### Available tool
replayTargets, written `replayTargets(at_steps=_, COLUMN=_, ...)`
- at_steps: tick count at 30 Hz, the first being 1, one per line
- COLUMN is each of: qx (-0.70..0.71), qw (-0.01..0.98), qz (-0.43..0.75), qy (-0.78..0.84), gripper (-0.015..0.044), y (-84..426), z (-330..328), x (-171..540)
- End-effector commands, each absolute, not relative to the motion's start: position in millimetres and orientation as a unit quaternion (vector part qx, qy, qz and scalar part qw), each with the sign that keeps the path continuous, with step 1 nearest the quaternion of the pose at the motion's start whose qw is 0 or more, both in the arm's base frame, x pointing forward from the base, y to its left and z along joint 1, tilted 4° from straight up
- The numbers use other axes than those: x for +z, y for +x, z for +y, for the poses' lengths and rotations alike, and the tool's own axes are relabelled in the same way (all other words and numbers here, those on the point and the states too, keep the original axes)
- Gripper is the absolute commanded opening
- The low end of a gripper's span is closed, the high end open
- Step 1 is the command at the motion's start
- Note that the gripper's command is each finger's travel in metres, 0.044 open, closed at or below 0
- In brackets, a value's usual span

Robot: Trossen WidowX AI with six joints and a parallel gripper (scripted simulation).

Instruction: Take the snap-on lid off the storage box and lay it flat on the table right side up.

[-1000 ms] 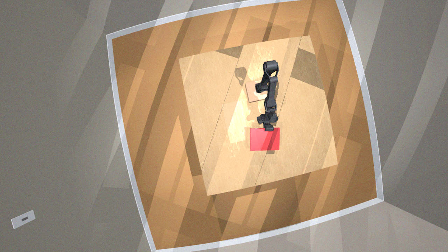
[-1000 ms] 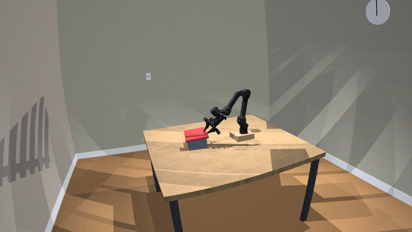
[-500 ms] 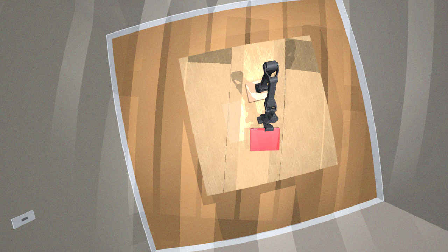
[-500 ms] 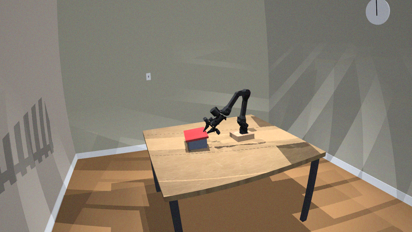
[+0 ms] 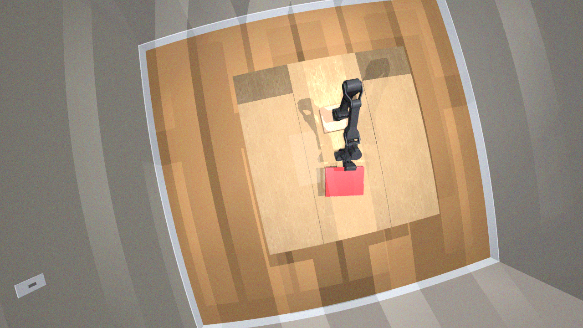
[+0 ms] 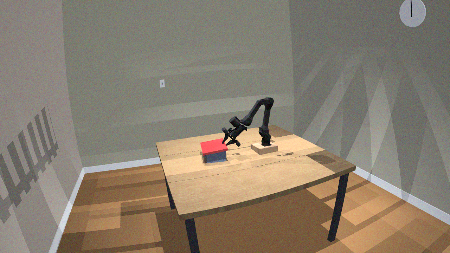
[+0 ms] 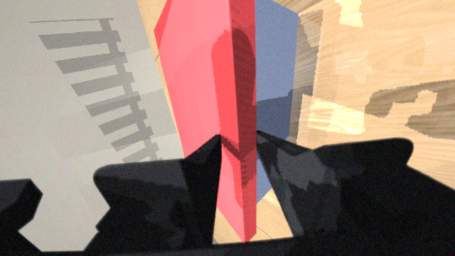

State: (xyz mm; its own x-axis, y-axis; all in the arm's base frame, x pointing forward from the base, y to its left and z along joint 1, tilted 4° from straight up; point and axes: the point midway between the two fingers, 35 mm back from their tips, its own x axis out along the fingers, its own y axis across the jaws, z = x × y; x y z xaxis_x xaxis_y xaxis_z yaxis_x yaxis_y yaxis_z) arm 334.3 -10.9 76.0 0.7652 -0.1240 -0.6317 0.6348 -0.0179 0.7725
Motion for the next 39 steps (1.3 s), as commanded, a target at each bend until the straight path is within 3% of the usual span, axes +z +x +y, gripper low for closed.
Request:
replayTargets(at_steps=1, qx=-0.279, qw=0.674, qz=0.196, qy=0.655, gripper=0.0, y=334.9, z=-10.4, x=81.8)
replayTargets(at_steps=39, qx=-0.279, qw=0.674, qz=0.195, qy=0.656, gripper=0.0, y=349.4, z=-8.7, x=132.0)
